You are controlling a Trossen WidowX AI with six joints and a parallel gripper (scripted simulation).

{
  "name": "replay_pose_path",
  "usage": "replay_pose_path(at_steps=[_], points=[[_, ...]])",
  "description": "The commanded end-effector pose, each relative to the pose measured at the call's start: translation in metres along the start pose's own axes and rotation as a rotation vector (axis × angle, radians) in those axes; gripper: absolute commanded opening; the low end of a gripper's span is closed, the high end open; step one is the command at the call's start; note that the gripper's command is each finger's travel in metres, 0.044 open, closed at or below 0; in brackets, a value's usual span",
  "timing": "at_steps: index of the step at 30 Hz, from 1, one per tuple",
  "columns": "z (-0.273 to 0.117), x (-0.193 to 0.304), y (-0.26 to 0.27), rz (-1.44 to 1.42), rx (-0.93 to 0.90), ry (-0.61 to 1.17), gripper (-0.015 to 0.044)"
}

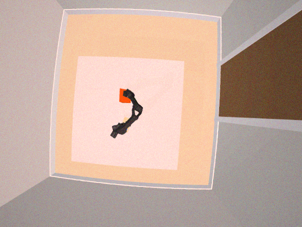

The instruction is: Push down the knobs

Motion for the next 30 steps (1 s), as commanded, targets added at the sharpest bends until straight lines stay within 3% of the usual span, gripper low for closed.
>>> replay_pose_path(at_steps=[1,30], points=[[0.0039,-0.0006,0.0008,0.000,-0.003,-0.003,0.0000],[0.0131,-0.0007,0.0009,0.000,-0.003,-0.003,0.0000]])
Point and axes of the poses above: the point midway between the two fingers, 35 mm back from their tips, its own z axis out along the fingers, its own y axis across the jaws, x = y × z, the point moved 7 cm from there along -z, back along the fingers, and after that the axes turned 12 degrees about z, right-handed, at the moved point
